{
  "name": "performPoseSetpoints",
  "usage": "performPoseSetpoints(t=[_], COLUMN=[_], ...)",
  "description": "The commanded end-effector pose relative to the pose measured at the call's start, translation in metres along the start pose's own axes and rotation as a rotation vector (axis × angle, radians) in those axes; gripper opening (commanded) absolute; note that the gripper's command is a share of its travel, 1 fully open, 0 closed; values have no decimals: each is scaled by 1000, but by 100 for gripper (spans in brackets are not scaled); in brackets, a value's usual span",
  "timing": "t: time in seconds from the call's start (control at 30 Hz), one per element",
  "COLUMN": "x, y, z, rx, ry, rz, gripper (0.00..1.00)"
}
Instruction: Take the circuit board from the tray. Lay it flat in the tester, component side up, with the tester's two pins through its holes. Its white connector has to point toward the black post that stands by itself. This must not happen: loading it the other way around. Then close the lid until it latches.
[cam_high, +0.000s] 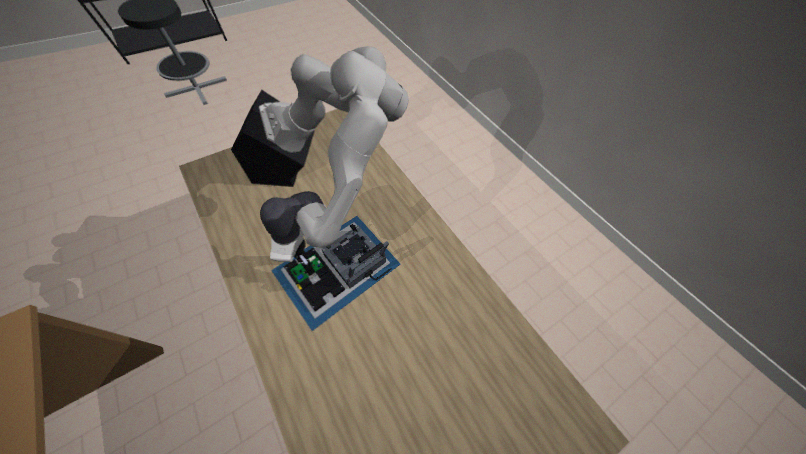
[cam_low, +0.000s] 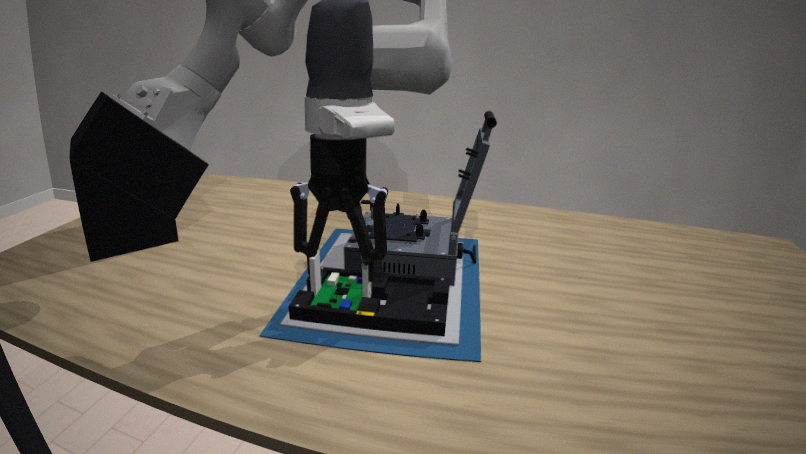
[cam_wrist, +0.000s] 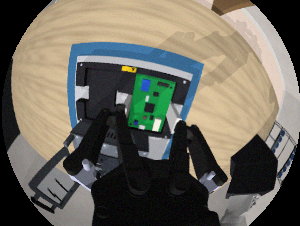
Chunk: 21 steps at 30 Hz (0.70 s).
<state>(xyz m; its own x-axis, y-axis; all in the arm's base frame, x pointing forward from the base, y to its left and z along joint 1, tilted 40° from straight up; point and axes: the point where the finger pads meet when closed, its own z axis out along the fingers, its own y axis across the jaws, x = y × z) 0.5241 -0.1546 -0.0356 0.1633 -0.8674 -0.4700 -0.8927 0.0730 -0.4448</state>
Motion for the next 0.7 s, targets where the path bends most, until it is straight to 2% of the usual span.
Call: performPoseSetpoints(t=[0.0, 0.67], x=[0, 0], y=[0, 0], z=[-2, -16], rx=[0, 0], ry=[0, 0], rz=[-4, -4], gripper=[46, 46])
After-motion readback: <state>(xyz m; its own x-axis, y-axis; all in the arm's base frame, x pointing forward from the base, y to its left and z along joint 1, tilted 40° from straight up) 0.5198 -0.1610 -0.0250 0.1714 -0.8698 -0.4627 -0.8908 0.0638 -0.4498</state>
